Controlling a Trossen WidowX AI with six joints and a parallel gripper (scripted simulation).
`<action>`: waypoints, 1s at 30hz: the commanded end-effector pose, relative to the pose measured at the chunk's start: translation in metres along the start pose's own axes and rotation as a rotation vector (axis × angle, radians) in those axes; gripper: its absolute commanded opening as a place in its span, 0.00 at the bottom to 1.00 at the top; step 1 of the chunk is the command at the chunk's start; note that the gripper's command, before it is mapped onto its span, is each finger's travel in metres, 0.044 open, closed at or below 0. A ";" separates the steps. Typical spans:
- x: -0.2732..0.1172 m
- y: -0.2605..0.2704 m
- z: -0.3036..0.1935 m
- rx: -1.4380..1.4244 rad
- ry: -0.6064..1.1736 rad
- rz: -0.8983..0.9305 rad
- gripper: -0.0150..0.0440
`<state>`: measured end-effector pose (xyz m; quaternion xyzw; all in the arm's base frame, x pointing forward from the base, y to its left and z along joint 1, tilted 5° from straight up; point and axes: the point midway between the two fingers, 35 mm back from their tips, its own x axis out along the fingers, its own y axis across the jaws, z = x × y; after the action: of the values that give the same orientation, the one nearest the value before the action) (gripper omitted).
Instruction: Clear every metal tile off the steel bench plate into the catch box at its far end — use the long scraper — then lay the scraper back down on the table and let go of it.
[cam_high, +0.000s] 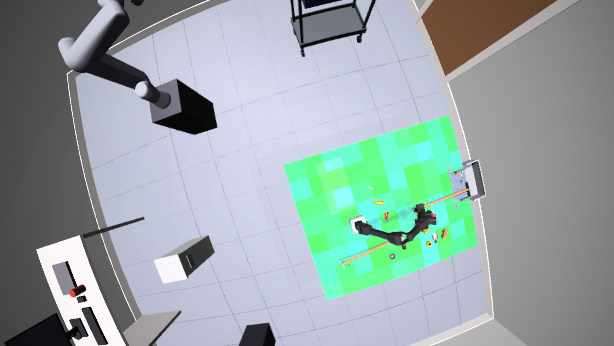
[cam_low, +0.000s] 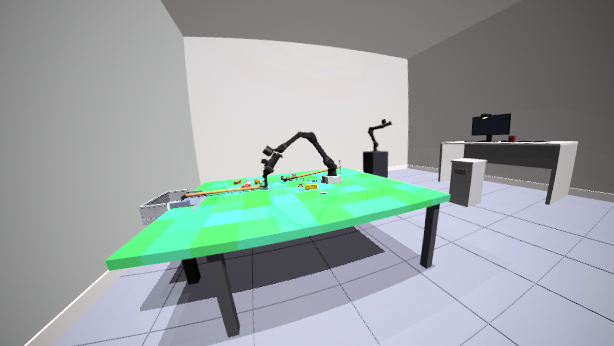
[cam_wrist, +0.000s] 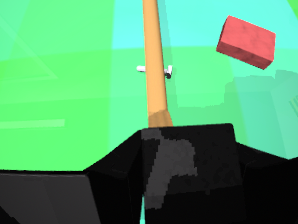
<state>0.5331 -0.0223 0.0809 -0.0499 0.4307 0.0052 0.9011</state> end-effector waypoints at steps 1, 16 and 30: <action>-0.007 -0.001 0.000 -0.004 -0.011 0.001 0.25; -0.022 -0.002 -0.012 -0.003 -0.012 0.001 0.25; -0.035 -0.003 -0.024 -0.003 -0.013 0.001 0.25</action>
<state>0.4957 -0.0265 0.0860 -0.0503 0.4341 0.0055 0.8994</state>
